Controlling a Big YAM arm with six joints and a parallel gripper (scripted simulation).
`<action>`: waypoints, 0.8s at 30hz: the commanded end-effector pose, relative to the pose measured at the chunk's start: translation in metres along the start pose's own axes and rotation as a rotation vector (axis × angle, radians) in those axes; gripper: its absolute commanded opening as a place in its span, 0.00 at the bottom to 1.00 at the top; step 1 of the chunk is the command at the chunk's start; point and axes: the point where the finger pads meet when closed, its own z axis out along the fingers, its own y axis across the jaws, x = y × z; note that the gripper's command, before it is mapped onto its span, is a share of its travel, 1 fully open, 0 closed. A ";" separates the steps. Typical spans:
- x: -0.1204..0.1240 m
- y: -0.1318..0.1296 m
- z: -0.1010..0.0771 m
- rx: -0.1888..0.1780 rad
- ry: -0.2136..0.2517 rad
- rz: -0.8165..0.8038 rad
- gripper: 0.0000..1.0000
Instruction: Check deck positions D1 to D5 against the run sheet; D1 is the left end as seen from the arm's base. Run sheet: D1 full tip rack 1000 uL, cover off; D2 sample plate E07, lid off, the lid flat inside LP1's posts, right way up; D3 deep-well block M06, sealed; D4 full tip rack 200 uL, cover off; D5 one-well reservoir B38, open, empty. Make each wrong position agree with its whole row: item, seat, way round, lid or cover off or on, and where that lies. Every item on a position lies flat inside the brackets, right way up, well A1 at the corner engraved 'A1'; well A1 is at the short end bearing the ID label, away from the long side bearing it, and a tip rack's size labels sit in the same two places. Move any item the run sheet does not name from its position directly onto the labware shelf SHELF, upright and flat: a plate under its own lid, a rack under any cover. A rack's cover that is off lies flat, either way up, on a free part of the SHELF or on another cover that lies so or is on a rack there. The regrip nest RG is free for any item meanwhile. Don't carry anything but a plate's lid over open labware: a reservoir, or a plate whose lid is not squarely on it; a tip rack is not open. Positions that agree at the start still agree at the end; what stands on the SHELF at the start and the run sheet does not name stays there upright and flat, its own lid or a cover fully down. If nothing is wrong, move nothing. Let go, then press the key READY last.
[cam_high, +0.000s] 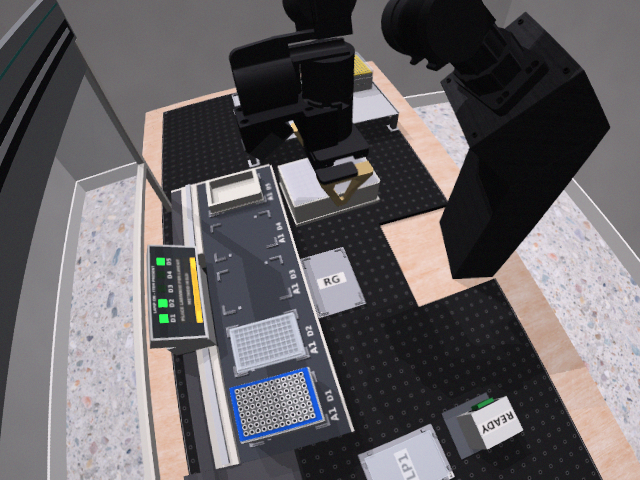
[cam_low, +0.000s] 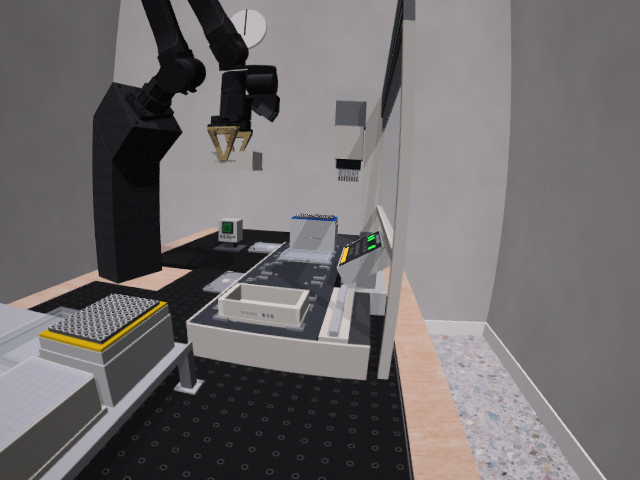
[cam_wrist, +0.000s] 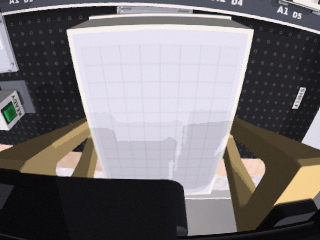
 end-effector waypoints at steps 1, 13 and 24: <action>-0.014 0.001 -0.001 0.009 -0.024 0.070 0.00; -0.040 -0.005 -0.002 0.017 -0.031 0.073 0.00; -0.085 -0.009 -0.001 0.019 -0.031 0.068 0.00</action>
